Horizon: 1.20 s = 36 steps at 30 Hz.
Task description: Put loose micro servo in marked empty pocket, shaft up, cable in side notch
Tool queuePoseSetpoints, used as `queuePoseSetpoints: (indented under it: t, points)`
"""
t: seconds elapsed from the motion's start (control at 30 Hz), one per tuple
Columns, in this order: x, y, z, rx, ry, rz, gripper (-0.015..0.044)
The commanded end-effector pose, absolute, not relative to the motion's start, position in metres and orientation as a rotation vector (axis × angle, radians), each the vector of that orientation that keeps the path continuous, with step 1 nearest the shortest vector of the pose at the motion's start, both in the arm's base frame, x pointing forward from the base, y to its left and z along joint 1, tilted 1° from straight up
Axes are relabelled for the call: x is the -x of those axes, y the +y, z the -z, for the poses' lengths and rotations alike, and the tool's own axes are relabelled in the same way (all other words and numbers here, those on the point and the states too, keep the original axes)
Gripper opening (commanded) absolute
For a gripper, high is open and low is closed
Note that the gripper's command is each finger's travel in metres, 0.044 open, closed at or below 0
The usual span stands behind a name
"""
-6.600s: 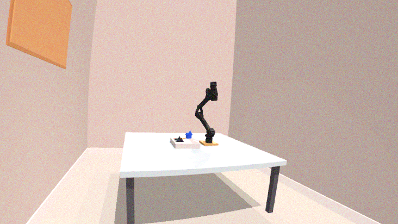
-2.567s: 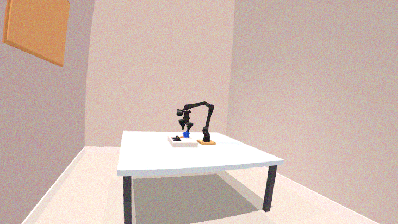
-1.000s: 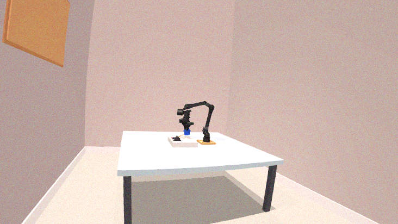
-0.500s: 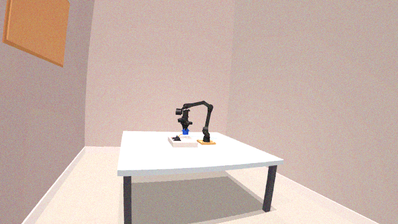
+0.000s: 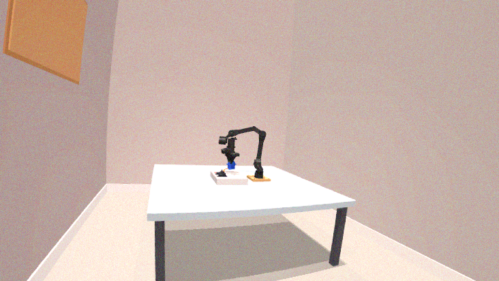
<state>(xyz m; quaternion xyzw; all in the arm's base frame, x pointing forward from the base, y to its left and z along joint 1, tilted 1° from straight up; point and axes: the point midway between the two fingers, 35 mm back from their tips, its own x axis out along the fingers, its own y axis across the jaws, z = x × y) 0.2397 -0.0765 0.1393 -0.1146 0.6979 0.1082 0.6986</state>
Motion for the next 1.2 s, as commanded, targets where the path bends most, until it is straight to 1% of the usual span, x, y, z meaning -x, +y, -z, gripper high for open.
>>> queuePoseSetpoints:
  t: [0.0,0.23,0.47,1.17]
  points:
    - [-0.241,-0.076,-0.141,0.189,1.555,-0.177,0.0]
    - [-0.241,-0.076,-0.141,0.019,1.562,-0.008,0.0]
    - [-0.245,-0.076,-0.141,0.014,1.561,-0.004,0.0]
    - [-0.324,-0.075,-0.143,0.014,1.556,-0.004,0.0]
